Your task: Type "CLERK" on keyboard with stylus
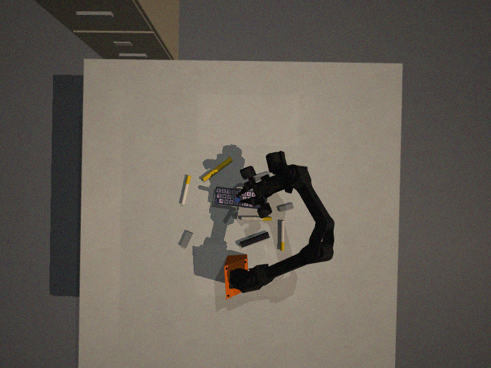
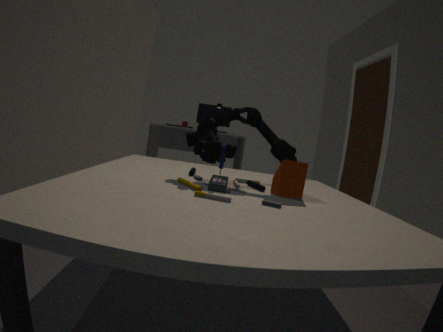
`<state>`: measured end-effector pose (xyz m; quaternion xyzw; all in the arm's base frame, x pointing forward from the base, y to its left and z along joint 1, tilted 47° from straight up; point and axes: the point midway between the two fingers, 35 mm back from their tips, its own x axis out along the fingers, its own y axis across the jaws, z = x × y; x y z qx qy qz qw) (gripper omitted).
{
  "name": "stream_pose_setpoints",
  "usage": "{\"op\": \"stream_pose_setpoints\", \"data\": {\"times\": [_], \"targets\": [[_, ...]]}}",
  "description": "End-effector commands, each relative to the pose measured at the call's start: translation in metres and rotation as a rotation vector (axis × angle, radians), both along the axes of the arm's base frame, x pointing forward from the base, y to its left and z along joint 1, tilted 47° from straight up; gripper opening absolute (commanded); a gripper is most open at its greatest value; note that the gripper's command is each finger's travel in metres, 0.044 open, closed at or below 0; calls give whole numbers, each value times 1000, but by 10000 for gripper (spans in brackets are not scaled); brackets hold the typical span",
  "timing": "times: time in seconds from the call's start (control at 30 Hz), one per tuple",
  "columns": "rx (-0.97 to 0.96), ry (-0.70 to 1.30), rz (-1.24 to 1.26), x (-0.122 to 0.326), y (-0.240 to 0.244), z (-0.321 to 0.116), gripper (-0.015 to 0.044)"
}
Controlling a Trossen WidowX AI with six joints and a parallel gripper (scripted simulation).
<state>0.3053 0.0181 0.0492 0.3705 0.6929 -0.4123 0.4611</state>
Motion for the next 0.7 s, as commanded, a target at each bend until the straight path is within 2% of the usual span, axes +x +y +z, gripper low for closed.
{"op": "stream_pose_setpoints", "data": {"times": [0.0,0.07,0.67], "targets": [[0,0,2,0,0,0,51],[0,0,1,1,-1,1,0],[1,2,-8,15,-35,47,0]]}}
